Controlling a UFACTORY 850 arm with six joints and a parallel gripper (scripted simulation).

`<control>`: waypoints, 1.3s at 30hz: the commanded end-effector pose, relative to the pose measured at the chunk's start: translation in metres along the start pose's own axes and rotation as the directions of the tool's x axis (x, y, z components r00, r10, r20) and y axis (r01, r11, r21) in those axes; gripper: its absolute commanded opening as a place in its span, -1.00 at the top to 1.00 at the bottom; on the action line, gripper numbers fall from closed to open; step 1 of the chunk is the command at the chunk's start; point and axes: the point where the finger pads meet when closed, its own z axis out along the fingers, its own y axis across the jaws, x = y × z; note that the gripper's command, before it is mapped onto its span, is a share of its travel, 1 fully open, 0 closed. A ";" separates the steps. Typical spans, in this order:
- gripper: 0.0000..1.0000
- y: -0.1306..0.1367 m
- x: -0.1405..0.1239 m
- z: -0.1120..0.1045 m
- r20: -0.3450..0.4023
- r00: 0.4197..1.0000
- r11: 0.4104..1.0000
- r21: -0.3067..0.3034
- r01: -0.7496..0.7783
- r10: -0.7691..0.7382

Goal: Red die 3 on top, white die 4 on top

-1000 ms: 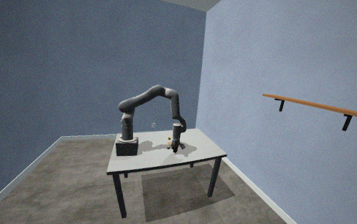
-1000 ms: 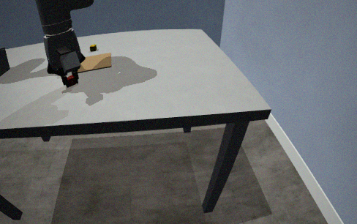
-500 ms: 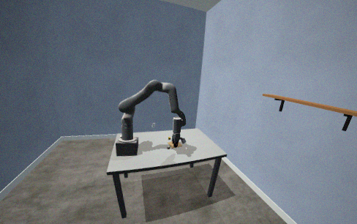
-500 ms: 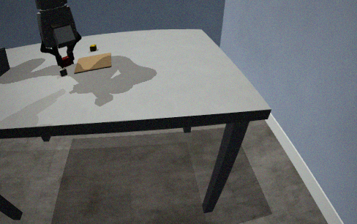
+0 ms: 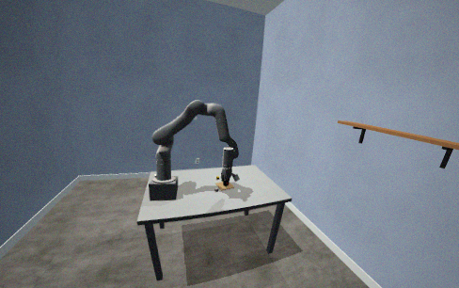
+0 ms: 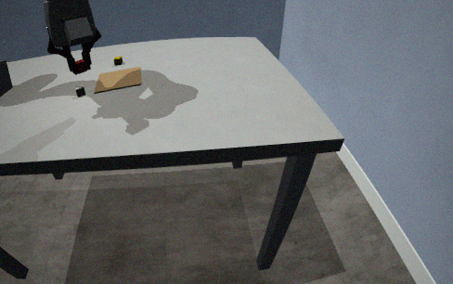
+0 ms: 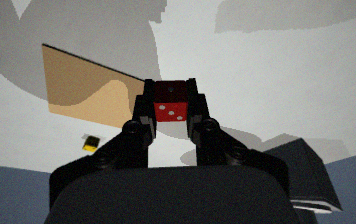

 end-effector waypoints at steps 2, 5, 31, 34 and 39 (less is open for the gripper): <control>0.58 -0.001 0.001 -0.001 -0.002 1.000 1.000 0.001 0.001 -0.001; 0.58 -0.001 0.001 -0.001 -0.002 1.000 1.000 0.001 0.007 -0.007; 0.58 -0.011 -0.009 -0.002 -0.002 0.870 0.870 -0.001 0.492 -0.492; 0.58 -0.012 -0.010 -0.002 -0.002 0.847 0.847 -0.001 0.532 -0.532; 0.58 -0.016 -0.014 -0.002 -0.002 0.726 0.726 -0.001 0.688 -0.688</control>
